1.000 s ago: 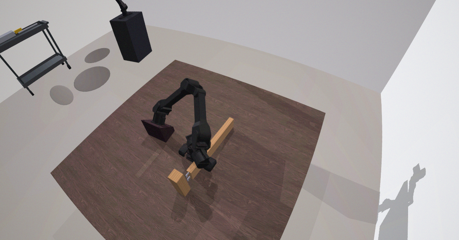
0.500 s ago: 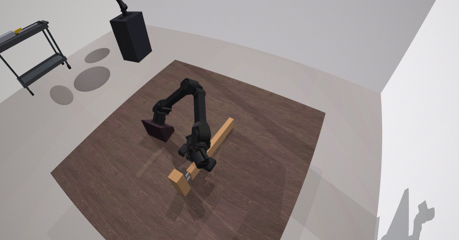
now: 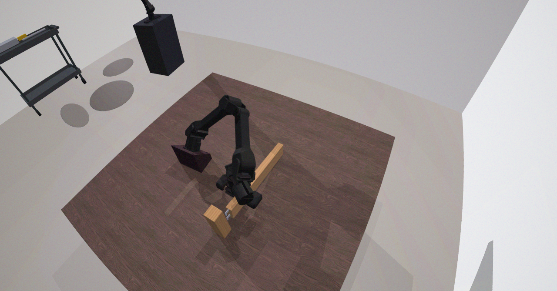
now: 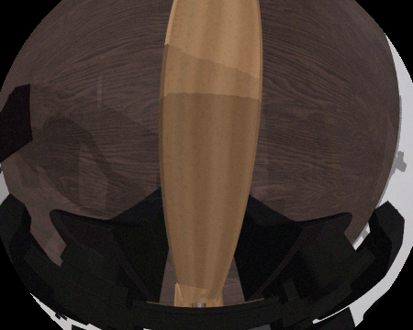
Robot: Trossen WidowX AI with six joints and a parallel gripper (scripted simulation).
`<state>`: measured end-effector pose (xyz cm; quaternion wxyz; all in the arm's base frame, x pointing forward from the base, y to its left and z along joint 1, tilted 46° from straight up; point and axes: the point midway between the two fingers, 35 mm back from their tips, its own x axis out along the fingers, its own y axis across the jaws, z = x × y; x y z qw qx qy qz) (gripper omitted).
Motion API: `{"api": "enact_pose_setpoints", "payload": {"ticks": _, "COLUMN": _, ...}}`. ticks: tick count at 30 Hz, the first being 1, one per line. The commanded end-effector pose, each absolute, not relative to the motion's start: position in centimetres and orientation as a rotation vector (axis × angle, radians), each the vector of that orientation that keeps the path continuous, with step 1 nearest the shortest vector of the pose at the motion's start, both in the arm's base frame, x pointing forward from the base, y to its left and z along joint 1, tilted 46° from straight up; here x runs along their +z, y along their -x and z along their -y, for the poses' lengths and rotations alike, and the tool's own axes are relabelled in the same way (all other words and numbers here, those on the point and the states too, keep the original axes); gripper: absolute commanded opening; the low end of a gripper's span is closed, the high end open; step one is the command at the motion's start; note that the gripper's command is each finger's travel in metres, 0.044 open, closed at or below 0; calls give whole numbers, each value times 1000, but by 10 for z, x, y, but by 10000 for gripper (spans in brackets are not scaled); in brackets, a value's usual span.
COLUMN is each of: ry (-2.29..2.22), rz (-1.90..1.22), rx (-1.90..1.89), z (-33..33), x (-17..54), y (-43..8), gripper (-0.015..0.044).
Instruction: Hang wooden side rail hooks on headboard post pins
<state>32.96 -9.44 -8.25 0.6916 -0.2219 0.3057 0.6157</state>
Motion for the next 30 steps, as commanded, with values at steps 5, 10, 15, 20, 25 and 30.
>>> {"api": "enact_pose_setpoints", "payload": {"ticks": 5, "ry": 506, "rz": -680, "rx": 1367, "z": 99, "x": -82, "y": -331, "gripper": 0}}
{"api": "enact_pose_setpoints", "payload": {"ticks": 10, "ry": 506, "rz": -680, "rx": 1367, "z": 100, "x": -82, "y": -331, "gripper": 0}}
{"api": "enact_pose_setpoints", "payload": {"ticks": 15, "ry": 506, "rz": -680, "rx": 1367, "z": 101, "x": -82, "y": -330, "gripper": 0}}
{"api": "enact_pose_setpoints", "payload": {"ticks": 20, "ry": 506, "rz": -680, "rx": 1367, "z": 101, "x": -83, "y": -330, "gripper": 0}}
{"api": "enact_pose_setpoints", "payload": {"ticks": 25, "ry": 506, "rz": -680, "rx": 1367, "z": 101, "x": -83, "y": -330, "gripper": 0}}
{"api": "enact_pose_setpoints", "payload": {"ticks": 30, "ry": 506, "rz": -680, "rx": 1367, "z": 101, "x": -84, "y": -331, "gripper": 0}}
